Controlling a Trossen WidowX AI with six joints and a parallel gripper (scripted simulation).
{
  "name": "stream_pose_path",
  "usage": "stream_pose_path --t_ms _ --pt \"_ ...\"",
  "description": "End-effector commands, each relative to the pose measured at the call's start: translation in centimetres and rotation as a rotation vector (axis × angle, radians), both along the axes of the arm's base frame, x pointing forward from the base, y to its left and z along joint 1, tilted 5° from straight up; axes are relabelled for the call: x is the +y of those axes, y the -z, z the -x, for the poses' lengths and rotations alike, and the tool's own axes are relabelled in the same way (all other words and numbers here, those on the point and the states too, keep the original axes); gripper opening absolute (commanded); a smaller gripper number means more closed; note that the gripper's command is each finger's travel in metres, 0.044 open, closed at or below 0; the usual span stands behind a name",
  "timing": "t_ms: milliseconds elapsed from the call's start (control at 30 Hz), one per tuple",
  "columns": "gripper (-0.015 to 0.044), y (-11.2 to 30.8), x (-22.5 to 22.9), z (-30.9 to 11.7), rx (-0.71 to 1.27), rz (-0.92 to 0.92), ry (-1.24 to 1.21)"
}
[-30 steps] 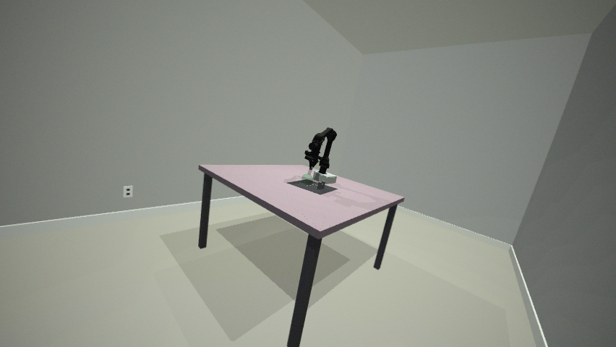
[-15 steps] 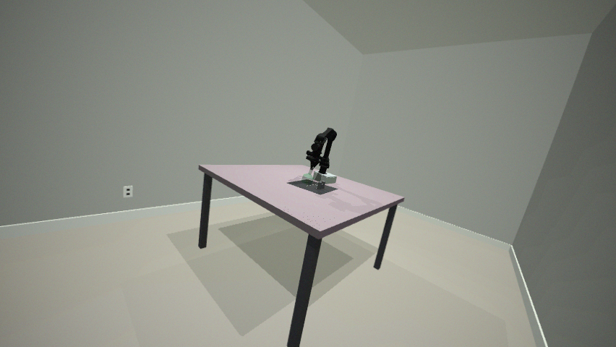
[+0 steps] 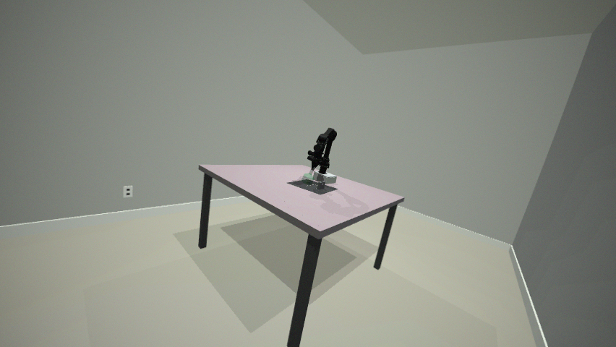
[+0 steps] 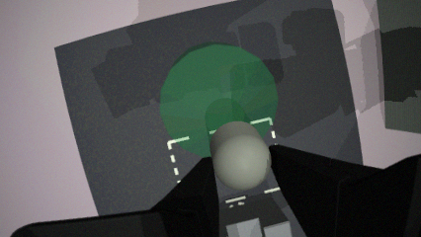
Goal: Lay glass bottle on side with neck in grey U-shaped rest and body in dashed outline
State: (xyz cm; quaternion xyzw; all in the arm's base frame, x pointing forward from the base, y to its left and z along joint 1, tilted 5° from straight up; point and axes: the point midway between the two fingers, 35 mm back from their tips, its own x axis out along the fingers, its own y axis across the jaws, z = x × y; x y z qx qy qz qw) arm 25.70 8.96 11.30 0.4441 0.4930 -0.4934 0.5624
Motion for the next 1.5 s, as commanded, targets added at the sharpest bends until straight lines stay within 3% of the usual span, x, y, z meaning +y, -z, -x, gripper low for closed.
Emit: stream_pose_path --t_ms 0,1467 --pt "0.0108 -0.1 1.0 0.1 0.001 -0.012 -0.004" --pt "0.0108 0.2 4.2 0.7 -0.018 0.103 0.030"
